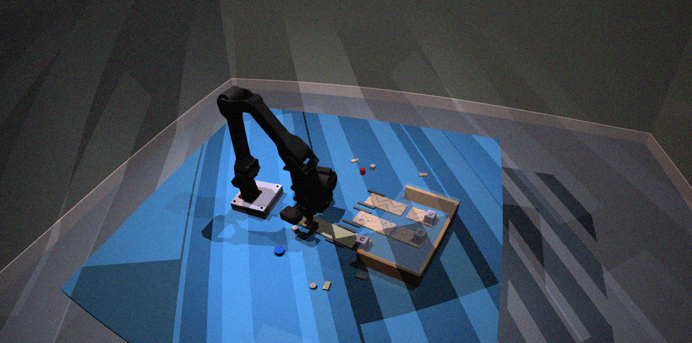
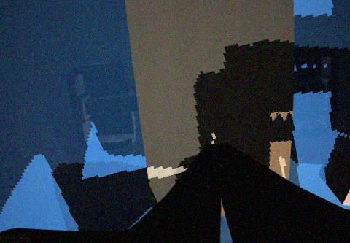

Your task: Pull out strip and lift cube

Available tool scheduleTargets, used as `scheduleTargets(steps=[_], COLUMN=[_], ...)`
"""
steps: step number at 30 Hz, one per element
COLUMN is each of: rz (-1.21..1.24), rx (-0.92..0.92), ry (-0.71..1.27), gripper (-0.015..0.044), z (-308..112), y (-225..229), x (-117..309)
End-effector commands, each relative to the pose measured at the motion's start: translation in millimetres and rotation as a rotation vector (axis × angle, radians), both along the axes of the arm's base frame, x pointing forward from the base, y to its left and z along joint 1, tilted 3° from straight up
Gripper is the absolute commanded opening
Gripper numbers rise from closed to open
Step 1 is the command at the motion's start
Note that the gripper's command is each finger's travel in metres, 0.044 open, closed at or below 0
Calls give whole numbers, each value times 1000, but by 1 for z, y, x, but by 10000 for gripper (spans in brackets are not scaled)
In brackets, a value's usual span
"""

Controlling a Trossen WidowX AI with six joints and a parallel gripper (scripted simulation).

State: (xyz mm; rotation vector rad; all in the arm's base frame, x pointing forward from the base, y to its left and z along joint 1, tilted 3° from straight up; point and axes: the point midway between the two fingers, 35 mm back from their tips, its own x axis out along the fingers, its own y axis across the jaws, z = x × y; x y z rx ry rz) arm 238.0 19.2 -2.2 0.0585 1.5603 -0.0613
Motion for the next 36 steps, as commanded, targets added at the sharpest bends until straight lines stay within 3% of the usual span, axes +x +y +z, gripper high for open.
scheduleTargets(steps=[1,36], rz=[-6,-6], rx=[-3,-3], ry=[40,41], gripper=[0,0], z=[-7,-6], y=[-1,0], x=[-17,-38])
